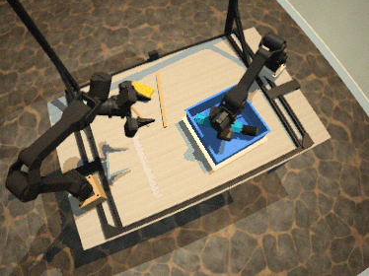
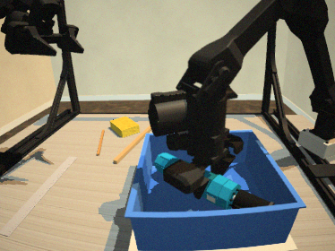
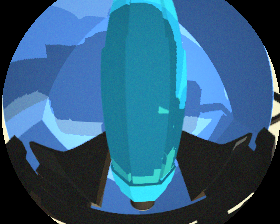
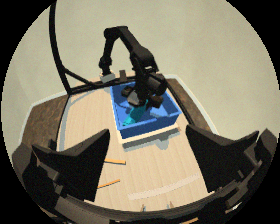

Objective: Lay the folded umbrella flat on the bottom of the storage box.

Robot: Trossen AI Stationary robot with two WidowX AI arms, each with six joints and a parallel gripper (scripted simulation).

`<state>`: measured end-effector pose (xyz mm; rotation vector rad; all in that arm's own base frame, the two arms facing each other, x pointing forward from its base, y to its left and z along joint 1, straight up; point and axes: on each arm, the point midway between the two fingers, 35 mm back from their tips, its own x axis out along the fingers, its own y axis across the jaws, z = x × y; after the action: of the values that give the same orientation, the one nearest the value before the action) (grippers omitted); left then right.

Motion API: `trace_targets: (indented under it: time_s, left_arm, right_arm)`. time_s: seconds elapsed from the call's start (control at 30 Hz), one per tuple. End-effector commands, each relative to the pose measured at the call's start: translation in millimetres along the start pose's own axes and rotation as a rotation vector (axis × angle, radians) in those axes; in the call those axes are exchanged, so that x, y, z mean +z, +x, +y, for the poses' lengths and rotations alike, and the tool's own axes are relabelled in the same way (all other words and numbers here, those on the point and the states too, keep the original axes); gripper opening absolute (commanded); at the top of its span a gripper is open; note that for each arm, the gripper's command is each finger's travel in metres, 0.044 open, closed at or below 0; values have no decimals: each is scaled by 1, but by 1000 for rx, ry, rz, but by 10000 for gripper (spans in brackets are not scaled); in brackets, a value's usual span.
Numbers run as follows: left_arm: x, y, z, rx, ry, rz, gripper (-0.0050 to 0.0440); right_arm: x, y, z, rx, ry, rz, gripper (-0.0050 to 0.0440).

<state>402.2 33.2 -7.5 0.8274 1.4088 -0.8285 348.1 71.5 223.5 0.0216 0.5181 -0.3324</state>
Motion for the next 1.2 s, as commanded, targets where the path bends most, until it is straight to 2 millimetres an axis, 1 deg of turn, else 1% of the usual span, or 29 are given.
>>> trace_targets:
  time_s: [0.0,0.13,0.2,0.23,0.27,1.17]
  left_arm:
    - [0,1,0,1,3,-1,168]
    - [0,1,0,1,3,-1,264]
    - [0,1,0,1,3,-1,264]
    - [0,1,0,1,3,-1,288]
    - [0,1,0,1,3,-1,296]
    - [0,1,0,1,3,-1,298]
  right_arm:
    - [1,0,0,1,1,-2,400]
    - [1,0,0,1,1,-2,400]
    - [1,0,0,1,1,-2,400]
    - [1,0,0,1,1,-2,400]
    - [1,0,0,1,1,-2,400]
    - [1,0,0,1,1,-2,400]
